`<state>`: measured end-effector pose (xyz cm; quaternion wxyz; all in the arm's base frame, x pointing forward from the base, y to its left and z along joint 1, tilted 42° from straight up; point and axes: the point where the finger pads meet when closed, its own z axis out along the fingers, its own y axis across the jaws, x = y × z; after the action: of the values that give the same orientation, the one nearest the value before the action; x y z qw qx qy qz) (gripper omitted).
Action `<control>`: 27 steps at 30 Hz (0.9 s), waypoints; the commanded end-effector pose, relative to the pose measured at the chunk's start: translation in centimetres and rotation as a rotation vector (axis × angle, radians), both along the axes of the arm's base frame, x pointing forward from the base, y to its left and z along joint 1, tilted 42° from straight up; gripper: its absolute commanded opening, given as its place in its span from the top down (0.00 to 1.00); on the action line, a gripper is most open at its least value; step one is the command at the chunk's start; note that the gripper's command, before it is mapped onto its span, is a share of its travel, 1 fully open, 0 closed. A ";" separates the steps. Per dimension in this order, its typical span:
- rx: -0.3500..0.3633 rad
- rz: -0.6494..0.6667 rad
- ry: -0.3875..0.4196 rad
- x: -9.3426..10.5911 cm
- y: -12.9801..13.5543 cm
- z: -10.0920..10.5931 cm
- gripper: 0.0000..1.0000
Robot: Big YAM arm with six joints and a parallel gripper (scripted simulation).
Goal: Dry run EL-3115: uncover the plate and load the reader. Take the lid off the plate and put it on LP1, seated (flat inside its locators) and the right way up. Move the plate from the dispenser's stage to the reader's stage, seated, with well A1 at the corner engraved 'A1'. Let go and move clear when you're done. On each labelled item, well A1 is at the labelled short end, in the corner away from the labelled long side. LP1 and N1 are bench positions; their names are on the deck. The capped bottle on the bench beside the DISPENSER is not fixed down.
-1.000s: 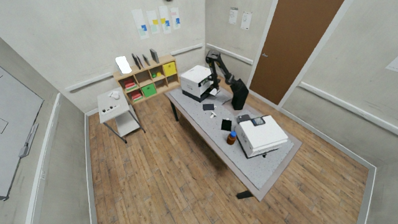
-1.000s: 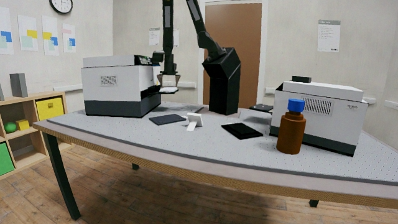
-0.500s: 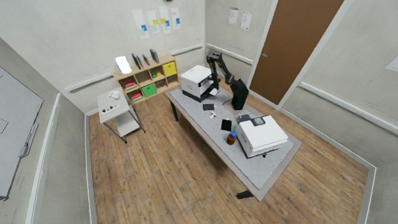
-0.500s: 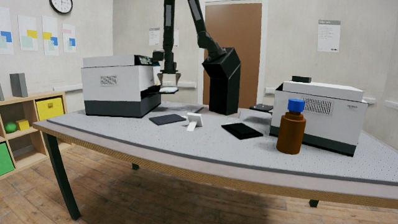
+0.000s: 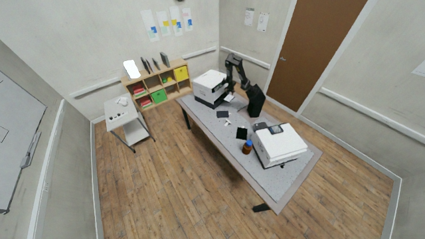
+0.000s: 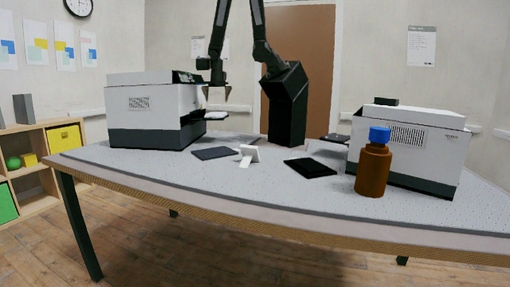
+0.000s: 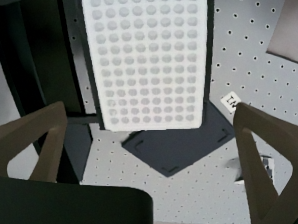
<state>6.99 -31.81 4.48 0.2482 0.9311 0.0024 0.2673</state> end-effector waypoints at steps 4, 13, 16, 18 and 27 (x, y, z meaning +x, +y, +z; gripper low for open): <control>-0.019 0.009 0.013 -1.4 0.1 2.0 0.00; -0.040 0.007 0.014 -2.3 0.7 4.1 0.00; -0.040 0.001 0.019 -2.6 0.4 4.2 0.00; -0.031 0.003 0.020 -2.3 0.3 3.8 0.00; -0.001 0.009 0.001 -1.3 1.2 2.5 0.00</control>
<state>5.24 -30.47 7.06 0.2465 0.9321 0.0048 0.2654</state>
